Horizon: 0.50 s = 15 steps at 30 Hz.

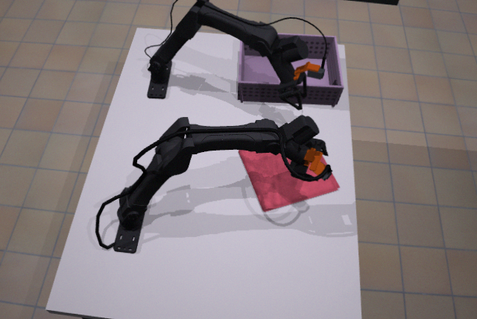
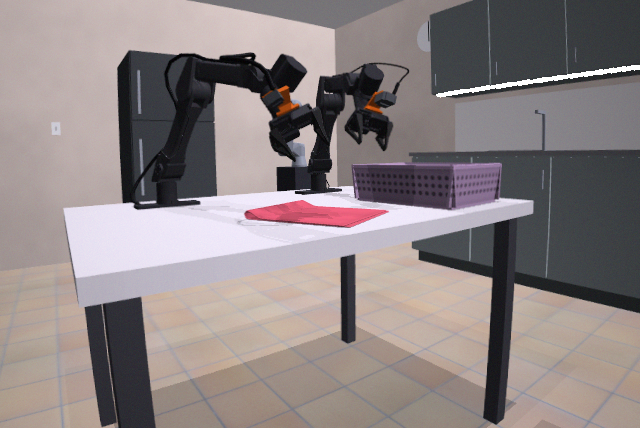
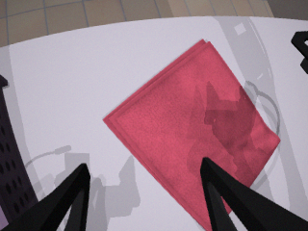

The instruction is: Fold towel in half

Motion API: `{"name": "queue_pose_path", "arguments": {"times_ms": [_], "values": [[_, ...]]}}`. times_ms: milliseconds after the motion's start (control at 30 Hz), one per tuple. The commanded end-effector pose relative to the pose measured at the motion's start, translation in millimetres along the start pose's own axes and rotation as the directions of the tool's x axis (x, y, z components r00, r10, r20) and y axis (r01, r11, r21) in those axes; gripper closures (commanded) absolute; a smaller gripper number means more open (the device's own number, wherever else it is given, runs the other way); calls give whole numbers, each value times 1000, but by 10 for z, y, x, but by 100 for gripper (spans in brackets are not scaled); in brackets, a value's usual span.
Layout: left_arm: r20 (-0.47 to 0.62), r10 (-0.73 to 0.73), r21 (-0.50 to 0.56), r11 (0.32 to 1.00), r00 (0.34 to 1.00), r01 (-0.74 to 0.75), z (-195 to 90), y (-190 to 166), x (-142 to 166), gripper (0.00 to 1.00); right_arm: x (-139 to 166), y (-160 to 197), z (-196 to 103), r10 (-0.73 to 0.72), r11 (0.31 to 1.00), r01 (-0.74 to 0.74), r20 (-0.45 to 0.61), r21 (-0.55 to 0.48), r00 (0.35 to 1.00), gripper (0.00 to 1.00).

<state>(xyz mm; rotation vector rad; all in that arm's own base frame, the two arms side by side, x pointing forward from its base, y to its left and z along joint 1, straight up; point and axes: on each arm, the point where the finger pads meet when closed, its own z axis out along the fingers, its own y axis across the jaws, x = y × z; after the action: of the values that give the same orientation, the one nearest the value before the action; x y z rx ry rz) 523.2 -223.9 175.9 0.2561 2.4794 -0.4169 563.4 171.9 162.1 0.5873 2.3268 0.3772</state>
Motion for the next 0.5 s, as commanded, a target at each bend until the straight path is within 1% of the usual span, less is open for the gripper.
{"name": "queue_pose_path", "arguments": {"times_ms": [0, 33, 167, 233, 333, 367, 467], "values": [[0, 2, 3, 1000, 1000, -2, -275, 19, 3, 22, -133, 155, -392, 3, 999, -2, 37, -33, 999, 16], [0, 2, 3, 1000, 1000, -2, -275, 18, 3, 22, -216, 227, -449, 8, 999, -5, 56, -52, 998, 16], [10, 8, 8, 1000, 1000, -8, -294, -20, -31, 22, -226, 216, -447, 9, 999, -6, 57, -50, 998, 16], [-9, 5, 2, 1000, 1000, -5, -210, 6, 22, 22, -228, 216, -447, 9, 999, -6, 58, -51, 998, 16], [-11, 5, 2, 1000, 1000, -5, -204, 8, 26, 22, -228, 216, -447, 9, 999, -6, 58, -51, 998, 16], [15, 5, 4, 1000, 1000, -5, -232, -27, -50, 22, -255, 243, -451, 12, 998, -7, 69, -62, 998, 16], [15, 5, 4, 1000, 1000, -5, -232, -27, -50, 22, -262, 250, -452, 12, 998, -8, 71, -64, 997, 16]]}}
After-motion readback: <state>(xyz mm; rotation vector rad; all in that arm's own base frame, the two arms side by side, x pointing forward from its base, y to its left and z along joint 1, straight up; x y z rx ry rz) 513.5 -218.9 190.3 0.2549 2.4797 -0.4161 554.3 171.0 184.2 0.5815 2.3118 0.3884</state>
